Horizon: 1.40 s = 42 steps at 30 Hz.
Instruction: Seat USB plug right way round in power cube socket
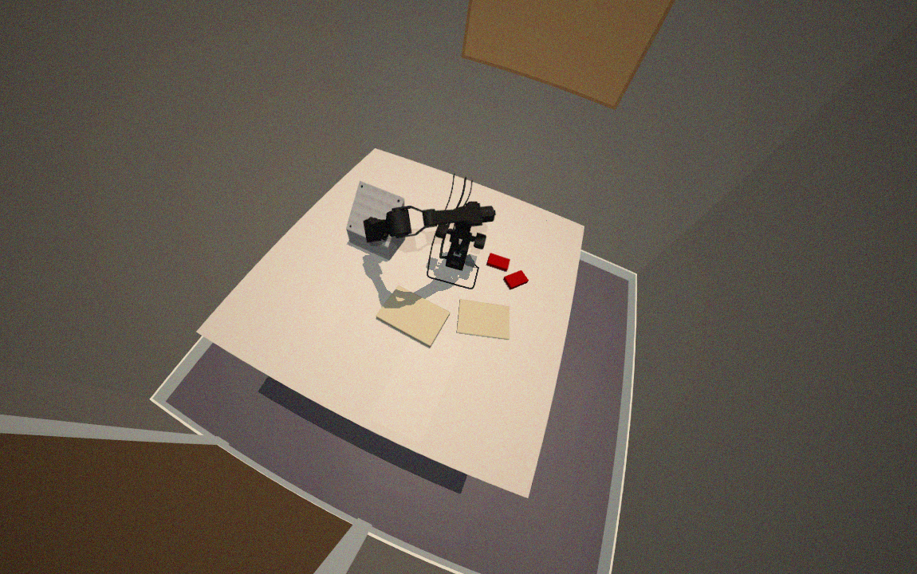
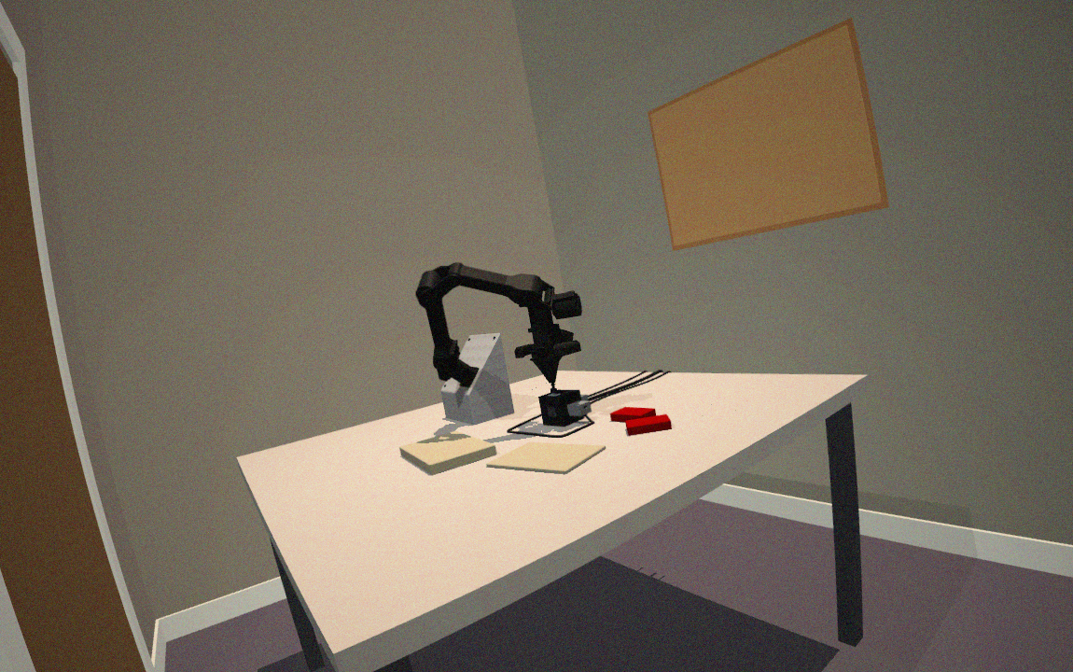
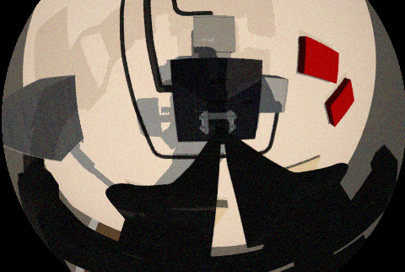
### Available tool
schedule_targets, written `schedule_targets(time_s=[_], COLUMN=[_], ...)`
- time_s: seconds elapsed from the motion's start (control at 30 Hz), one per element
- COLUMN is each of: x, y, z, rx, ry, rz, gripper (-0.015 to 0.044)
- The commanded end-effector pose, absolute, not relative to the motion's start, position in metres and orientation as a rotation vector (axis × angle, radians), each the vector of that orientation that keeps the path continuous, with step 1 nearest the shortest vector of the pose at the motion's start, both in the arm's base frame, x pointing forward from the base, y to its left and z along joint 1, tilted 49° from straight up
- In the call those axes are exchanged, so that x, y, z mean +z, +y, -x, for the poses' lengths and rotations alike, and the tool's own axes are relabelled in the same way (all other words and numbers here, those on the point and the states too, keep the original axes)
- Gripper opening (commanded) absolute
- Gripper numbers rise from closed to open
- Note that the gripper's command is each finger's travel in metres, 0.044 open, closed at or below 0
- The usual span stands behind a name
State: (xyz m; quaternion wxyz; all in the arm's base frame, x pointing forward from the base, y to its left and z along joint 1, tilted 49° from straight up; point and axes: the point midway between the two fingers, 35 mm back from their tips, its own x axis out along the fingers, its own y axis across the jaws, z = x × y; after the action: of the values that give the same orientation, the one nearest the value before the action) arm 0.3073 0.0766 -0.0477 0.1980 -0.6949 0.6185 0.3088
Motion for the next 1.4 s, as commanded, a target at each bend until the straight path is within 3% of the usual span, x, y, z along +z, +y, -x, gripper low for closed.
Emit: schedule_targets(time_s=[0.0, 1.37], x=[-0.0482, -0.0513], y=[0.0754, 0.0719], z=[-0.3079, -0.3081], rx=[0.864, 0.864], ry=[1.731, 1.731], rz=[1.951, 1.951], gripper=[0.0000, 0.0000])
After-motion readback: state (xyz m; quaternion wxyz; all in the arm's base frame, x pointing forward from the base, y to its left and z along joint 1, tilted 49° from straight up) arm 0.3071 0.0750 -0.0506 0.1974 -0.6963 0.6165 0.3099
